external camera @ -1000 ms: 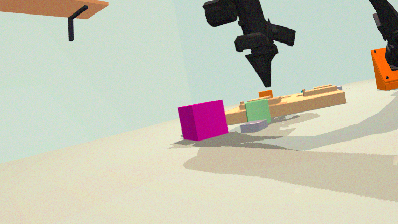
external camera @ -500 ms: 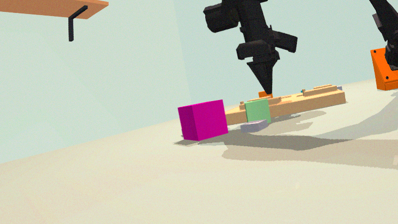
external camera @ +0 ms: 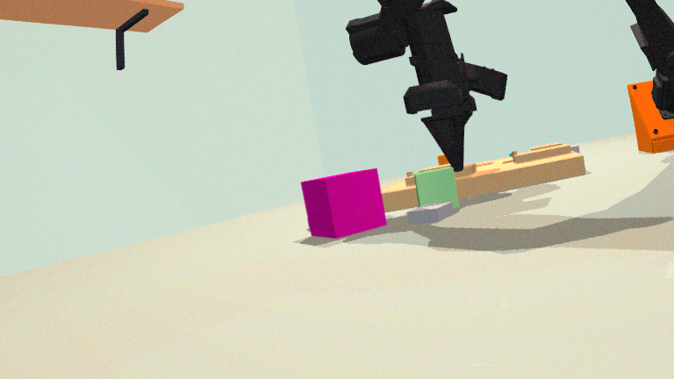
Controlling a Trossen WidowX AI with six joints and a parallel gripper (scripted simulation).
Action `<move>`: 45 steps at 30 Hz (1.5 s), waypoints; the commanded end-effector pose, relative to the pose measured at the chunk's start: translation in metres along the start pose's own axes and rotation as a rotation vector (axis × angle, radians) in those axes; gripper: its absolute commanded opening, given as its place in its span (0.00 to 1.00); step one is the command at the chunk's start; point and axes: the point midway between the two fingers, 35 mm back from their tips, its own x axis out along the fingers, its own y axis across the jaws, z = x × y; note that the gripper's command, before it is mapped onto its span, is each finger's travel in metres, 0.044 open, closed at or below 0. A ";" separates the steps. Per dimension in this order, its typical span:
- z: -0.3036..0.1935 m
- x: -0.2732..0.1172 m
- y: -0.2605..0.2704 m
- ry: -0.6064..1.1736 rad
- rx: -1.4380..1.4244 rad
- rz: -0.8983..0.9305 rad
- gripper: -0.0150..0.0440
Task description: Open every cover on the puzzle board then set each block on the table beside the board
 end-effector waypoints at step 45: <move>0.008 0.007 0.045 -0.002 0.005 -0.003 0.25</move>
